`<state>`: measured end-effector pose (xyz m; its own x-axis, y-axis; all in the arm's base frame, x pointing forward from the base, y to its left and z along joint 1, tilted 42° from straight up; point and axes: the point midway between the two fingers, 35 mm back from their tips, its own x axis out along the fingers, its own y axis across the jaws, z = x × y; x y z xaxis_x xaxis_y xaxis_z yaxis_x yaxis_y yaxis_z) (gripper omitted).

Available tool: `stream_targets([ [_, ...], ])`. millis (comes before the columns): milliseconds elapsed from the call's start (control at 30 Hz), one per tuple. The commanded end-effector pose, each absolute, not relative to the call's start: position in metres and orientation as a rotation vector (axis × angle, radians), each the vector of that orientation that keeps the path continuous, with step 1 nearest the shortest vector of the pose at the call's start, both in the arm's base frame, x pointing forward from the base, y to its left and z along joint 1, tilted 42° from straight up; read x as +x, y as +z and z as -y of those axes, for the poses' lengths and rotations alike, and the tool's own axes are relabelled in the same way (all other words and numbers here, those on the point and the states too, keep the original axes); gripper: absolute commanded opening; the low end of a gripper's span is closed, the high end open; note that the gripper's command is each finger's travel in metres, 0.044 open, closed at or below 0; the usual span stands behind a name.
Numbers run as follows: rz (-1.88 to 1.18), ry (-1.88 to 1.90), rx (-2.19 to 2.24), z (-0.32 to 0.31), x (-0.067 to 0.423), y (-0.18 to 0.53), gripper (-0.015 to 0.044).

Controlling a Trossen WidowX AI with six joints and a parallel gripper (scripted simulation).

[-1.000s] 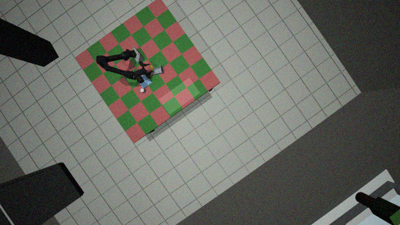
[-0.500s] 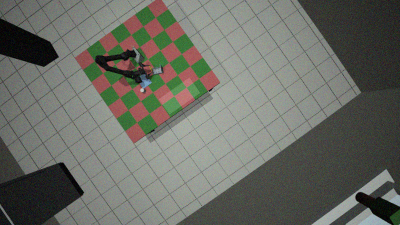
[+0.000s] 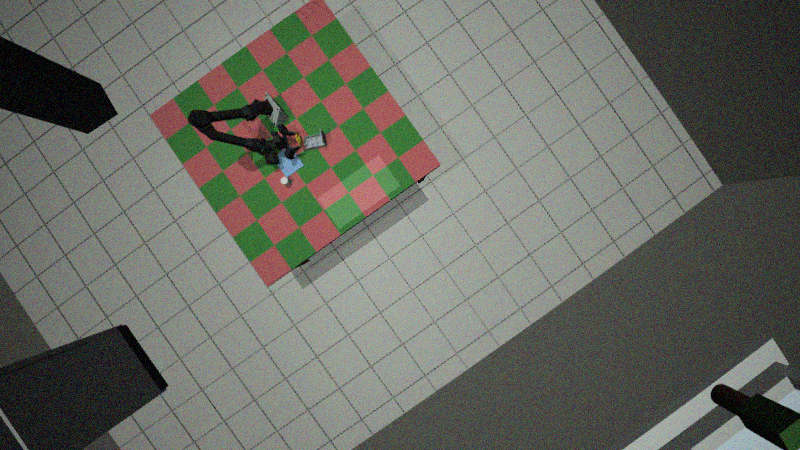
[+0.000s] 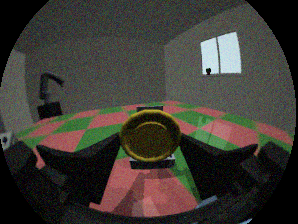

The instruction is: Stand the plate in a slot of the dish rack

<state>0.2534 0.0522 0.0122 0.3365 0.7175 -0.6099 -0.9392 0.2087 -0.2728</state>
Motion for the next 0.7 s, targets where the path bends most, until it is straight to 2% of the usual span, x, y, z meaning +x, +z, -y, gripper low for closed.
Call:
stream_targets([
  [0, -0.320, 1.186, -0.717, -0.050, 0.253, 0.016, 0.0000],
  [667, -0.333, 1.187, -0.711, -0.062, 0.259, 0.006, 0.0000],
])
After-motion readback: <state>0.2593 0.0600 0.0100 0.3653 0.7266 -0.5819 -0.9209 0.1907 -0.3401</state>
